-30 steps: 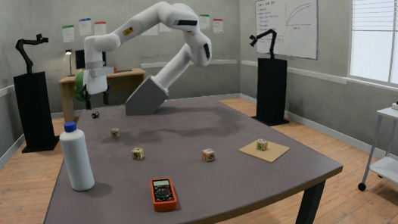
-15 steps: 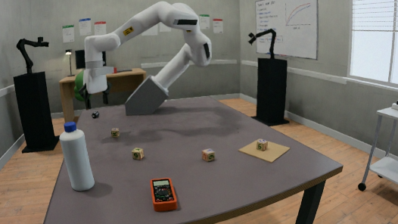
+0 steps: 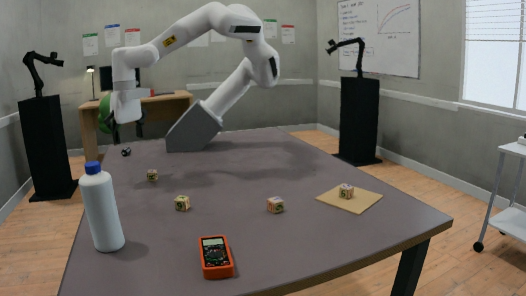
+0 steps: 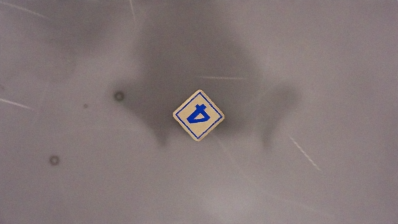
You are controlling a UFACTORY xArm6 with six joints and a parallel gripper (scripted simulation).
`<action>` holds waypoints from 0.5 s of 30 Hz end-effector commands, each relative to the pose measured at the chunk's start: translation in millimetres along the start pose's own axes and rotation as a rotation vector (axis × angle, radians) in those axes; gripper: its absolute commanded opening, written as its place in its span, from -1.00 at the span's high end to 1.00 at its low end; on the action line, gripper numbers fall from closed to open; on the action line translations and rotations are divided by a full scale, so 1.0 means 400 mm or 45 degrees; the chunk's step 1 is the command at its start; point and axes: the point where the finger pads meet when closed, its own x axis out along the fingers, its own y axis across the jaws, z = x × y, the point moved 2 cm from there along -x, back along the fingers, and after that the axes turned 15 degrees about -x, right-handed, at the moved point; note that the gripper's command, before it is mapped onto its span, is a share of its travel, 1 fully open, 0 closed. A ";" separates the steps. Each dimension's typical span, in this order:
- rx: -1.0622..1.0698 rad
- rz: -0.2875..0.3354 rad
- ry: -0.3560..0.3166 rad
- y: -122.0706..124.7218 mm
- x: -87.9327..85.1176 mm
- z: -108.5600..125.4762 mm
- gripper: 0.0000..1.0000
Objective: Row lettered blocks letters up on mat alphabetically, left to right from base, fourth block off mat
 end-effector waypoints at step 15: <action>-0.004 0.005 -0.002 0.007 -0.006 -0.004 -1.00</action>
